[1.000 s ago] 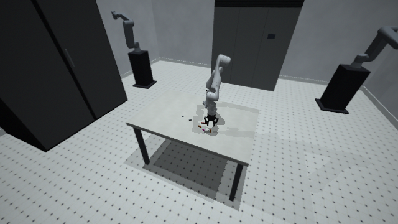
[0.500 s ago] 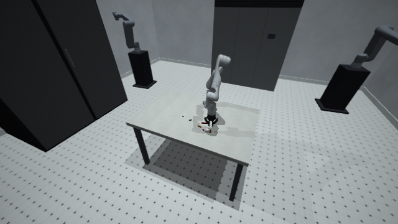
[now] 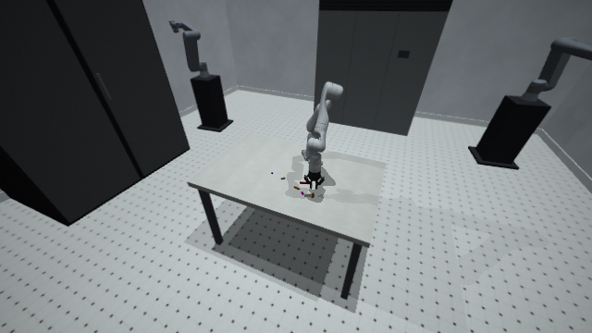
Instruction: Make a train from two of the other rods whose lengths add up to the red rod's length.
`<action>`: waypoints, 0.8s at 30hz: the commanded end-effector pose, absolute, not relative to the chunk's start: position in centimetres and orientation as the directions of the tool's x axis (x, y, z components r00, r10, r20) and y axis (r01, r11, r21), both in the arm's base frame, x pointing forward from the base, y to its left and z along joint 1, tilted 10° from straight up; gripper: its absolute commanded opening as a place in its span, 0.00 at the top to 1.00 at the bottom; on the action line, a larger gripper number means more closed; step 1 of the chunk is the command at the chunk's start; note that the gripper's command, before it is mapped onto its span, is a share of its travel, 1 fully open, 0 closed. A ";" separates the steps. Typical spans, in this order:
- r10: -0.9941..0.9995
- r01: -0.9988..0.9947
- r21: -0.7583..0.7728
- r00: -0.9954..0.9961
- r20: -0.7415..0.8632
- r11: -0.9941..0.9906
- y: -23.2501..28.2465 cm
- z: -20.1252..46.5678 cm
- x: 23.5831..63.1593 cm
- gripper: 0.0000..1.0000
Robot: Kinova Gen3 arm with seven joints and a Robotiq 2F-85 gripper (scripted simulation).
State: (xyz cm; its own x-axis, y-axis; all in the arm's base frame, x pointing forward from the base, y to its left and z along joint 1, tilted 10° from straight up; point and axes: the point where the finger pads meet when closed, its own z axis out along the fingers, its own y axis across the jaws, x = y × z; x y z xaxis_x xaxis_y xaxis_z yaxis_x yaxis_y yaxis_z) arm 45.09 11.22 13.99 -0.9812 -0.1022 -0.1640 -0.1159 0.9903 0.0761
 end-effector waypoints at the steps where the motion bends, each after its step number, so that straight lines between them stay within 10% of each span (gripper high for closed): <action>1: -0.100 -0.114 0.074 -0.982 -0.161 0.991 11.1 13.6 45.1 0.76; 24: -0.100 -0.114 0.074 -0.982 -0.161 0.991 11.3 10.7 45.6 0.76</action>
State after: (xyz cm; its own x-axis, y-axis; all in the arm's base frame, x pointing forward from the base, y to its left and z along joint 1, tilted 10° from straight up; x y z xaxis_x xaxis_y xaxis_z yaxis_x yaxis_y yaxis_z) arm 45.57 11.49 11.06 -0.9810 -0.1026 -0.1647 -0.1164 0.9903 0.0763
